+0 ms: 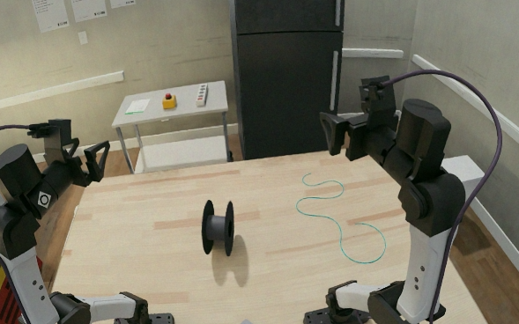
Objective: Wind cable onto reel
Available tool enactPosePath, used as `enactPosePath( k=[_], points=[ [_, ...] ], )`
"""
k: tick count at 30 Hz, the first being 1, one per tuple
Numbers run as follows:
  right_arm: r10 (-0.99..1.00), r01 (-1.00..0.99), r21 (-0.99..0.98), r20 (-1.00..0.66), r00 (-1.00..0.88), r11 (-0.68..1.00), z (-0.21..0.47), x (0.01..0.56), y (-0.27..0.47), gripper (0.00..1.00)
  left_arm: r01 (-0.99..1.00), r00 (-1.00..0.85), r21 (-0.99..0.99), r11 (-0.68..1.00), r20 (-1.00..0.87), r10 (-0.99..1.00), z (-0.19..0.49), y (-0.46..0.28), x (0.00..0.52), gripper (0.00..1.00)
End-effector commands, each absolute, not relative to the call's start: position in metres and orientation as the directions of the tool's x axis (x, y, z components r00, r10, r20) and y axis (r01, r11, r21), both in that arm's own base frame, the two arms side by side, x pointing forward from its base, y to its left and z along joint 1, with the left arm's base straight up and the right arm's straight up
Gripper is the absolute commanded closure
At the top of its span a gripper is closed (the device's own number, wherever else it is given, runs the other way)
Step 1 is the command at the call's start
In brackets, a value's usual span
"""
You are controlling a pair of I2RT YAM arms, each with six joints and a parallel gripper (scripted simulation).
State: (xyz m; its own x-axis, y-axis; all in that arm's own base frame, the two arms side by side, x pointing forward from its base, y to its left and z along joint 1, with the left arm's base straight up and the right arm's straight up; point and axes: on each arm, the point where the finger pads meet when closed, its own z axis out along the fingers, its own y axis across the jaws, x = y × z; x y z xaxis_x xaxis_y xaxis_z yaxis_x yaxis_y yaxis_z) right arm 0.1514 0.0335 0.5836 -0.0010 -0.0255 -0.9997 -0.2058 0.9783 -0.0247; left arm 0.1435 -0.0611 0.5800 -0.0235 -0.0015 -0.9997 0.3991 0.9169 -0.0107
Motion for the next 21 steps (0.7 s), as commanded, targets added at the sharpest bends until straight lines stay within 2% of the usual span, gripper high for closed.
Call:
enactPosePath(
  k=[1,21],
  points=[
    [0.005,-0.2,0.005,-1.0,0.001,0.98,0.5864,0.1533,0.0312,0.0,0.405,0.027,0.006,0.914,-1.0,-0.005,0.5921,-0.0615,0.1384,0.0],
    [0.009,-0.197,0.006,-1.0,0.013,0.98,0.5888,0.1491,0.0298,0.0,0.386,0.031,0.004,0.923,-0.999,-0.008,0.593,-0.0578,0.1376,0.0]
  ],
)
